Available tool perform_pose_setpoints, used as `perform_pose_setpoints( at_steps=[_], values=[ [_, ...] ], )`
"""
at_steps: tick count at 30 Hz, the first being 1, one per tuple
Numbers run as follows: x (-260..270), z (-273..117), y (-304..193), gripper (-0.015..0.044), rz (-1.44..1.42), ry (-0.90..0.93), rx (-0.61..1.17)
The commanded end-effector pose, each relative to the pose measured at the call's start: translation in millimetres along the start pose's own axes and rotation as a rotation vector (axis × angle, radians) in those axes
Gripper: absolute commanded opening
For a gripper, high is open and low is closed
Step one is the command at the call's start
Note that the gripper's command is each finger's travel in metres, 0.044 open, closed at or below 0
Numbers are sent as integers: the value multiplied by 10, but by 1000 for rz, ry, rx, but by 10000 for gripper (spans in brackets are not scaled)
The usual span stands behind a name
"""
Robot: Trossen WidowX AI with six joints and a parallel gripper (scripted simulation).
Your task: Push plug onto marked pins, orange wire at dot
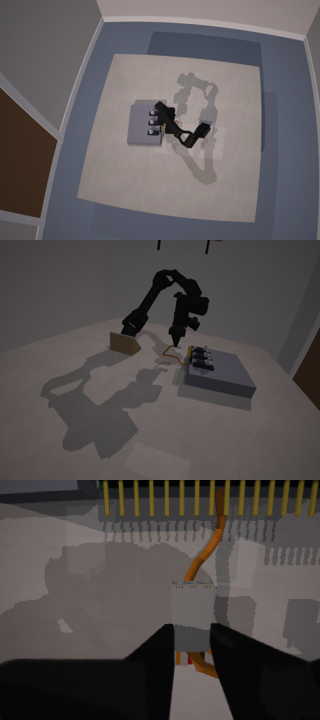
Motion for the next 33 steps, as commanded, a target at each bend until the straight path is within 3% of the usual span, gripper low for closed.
perform_pose_setpoints(
  at_steps=[1,33],
  values=[
    [18,-3,138,0,5,5,0],
    [31,16,375,0,4,6,-1]
  ],
)
Point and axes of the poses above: the point midway between the two fingers, 35 mm back from their tips, its own z axis out along the fingers, its own x axis across the jaws, y = z × x, the point moved 8 cm from there along -z, back along the fingers, and after that the axes turned 8 degrees about z, right-handed, at the moved point
